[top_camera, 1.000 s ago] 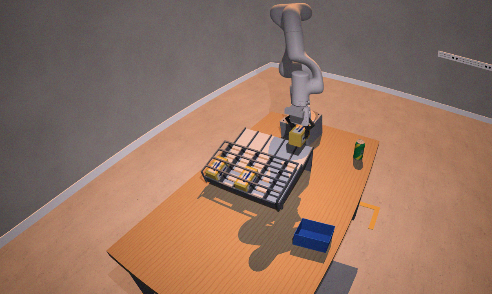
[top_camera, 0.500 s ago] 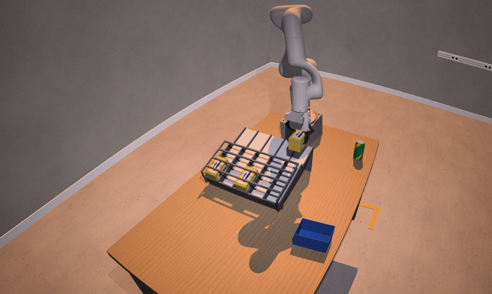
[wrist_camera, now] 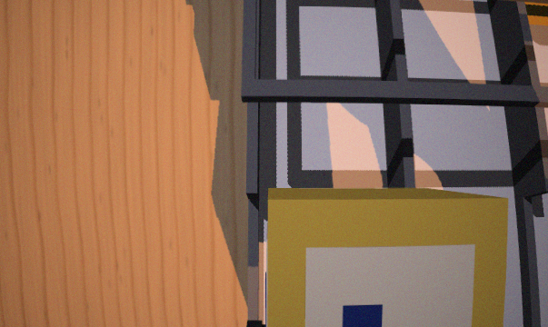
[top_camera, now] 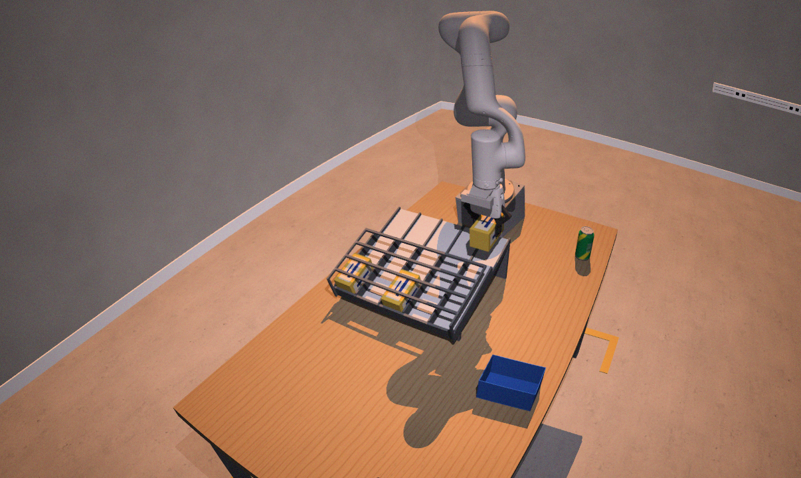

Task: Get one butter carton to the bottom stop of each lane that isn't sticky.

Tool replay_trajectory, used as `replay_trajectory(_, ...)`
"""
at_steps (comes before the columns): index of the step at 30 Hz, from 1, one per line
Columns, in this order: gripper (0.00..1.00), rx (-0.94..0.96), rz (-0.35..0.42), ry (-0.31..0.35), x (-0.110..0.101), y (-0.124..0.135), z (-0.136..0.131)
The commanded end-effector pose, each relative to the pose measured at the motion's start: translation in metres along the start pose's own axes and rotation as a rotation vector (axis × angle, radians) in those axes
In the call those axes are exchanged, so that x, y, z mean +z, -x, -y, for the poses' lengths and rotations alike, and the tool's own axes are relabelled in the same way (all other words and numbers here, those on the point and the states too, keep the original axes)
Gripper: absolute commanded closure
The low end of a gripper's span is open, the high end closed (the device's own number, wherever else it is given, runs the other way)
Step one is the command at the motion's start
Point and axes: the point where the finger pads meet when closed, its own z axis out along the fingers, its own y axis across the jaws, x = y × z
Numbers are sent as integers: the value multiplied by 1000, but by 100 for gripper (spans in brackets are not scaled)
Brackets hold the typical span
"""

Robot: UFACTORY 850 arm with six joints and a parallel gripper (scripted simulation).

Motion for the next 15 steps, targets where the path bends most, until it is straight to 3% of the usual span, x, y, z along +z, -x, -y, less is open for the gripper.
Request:
replay_trajectory(1, 100, 0, 0, -1, -1, -1, 0)
replay_trajectory(2, 100, 0, 0, -1, -1, -1, 0)
replay_trajectory(3, 100, 0, 98, 1, 0, -1, 0)
replay_trajectory(15, 100, 0, 98, 1, 0, -1, 0)
